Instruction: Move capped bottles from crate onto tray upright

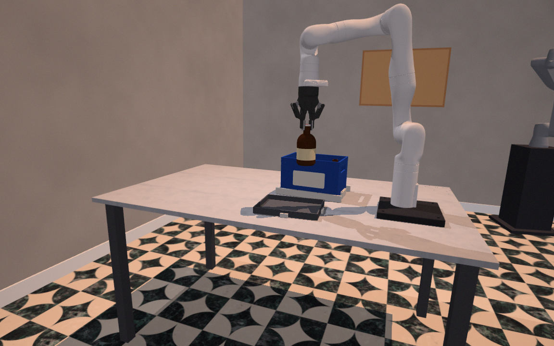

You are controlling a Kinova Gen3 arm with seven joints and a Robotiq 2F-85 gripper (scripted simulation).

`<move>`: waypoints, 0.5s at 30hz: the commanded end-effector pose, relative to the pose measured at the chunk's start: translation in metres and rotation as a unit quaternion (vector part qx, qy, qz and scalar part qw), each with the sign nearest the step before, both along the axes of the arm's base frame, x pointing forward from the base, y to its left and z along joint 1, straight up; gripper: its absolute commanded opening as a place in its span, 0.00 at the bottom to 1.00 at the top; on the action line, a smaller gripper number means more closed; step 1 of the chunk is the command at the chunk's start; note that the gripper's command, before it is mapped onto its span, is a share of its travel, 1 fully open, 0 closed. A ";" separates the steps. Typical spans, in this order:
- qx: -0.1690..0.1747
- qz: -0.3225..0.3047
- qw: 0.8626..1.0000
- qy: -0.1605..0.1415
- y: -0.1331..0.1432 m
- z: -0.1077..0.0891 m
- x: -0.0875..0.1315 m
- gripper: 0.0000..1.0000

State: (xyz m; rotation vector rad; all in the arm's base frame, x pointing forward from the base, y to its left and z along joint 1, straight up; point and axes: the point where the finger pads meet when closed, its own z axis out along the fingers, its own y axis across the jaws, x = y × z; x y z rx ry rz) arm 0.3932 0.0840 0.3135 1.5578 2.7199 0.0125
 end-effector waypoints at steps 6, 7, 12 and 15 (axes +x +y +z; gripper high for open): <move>-0.001 0.001 1.000 0.000 0.006 -0.004 0.001 0.00; -0.001 0.001 1.000 0.000 0.006 -0.006 0.001 0.00; -0.002 0.001 1.000 0.001 0.007 -0.016 0.001 0.00; -0.003 0.001 1.000 0.001 0.008 -0.022 0.001 0.00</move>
